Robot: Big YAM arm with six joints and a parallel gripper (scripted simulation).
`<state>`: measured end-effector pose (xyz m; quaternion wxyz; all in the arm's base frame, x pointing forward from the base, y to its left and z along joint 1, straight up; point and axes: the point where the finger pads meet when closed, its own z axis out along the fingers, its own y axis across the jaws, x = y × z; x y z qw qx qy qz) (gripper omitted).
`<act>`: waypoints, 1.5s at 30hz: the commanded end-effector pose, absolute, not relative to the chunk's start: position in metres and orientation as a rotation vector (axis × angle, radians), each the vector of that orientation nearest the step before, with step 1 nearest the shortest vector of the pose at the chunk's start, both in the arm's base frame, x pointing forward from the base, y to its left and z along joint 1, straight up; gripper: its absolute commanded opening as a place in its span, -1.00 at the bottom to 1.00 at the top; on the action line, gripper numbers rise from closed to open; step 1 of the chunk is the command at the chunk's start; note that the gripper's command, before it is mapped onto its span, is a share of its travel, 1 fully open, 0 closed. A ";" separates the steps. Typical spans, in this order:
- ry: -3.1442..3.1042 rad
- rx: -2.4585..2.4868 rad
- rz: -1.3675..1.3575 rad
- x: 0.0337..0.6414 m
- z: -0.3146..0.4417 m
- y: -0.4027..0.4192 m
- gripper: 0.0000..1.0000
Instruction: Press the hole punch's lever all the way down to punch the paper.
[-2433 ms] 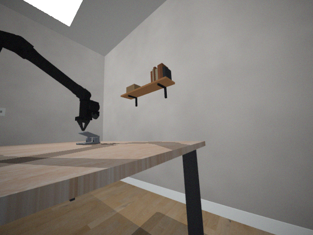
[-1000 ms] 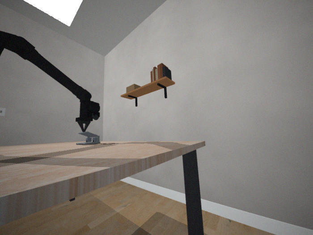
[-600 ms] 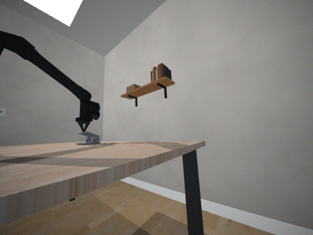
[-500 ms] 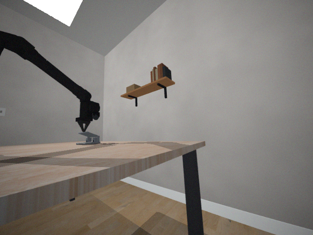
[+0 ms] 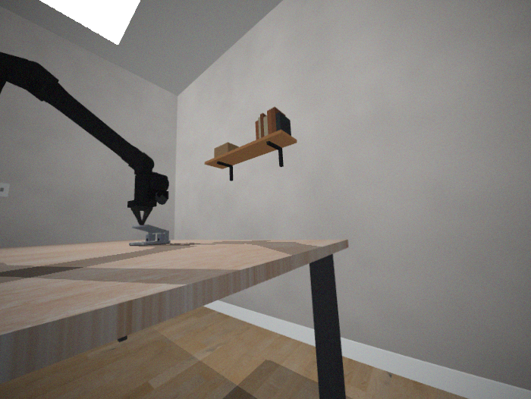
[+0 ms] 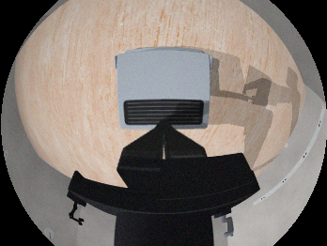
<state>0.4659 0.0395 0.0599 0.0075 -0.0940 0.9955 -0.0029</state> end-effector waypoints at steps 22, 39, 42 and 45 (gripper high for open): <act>3.126 -0.316 -0.009 0.463 0.044 0.045 -1.00; 3.126 -0.316 -0.009 0.462 0.040 0.044 -1.00; 3.126 -0.316 -0.009 0.461 0.037 0.044 -1.00; 3.126 -0.316 -0.008 0.460 0.035 0.044 -1.00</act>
